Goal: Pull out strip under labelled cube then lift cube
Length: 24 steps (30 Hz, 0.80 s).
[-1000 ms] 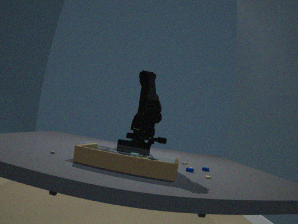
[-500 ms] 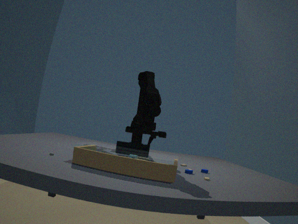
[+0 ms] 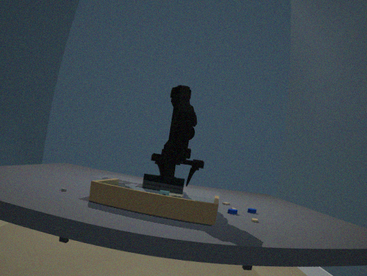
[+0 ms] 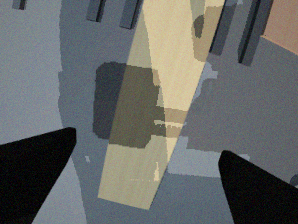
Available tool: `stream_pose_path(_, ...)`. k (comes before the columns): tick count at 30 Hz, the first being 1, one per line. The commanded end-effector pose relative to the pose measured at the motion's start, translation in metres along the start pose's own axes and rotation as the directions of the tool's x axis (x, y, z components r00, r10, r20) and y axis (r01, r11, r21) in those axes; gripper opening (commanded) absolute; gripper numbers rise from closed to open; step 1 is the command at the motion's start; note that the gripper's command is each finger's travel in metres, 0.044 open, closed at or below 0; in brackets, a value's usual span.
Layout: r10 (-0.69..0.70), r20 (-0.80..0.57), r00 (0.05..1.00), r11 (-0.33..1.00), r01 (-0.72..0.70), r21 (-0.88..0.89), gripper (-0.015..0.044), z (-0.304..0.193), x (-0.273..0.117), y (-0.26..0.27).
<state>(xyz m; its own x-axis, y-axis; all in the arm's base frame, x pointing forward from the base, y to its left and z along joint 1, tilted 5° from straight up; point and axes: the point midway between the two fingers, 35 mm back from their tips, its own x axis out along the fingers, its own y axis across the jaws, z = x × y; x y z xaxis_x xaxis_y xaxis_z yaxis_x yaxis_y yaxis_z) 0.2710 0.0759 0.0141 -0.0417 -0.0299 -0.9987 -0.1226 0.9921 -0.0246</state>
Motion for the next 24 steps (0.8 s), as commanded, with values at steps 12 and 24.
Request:
stream_pose_path(12, -0.004, 0.004, 1.0, 1.0, 0.004, -0.003, 0.044, 0.052, -0.007, -0.008)
stream_pose_path(24, -0.005, 0.008, 1.0, 1.0, 0.005, -0.003, 0.044, 0.093, -0.013, -0.014)
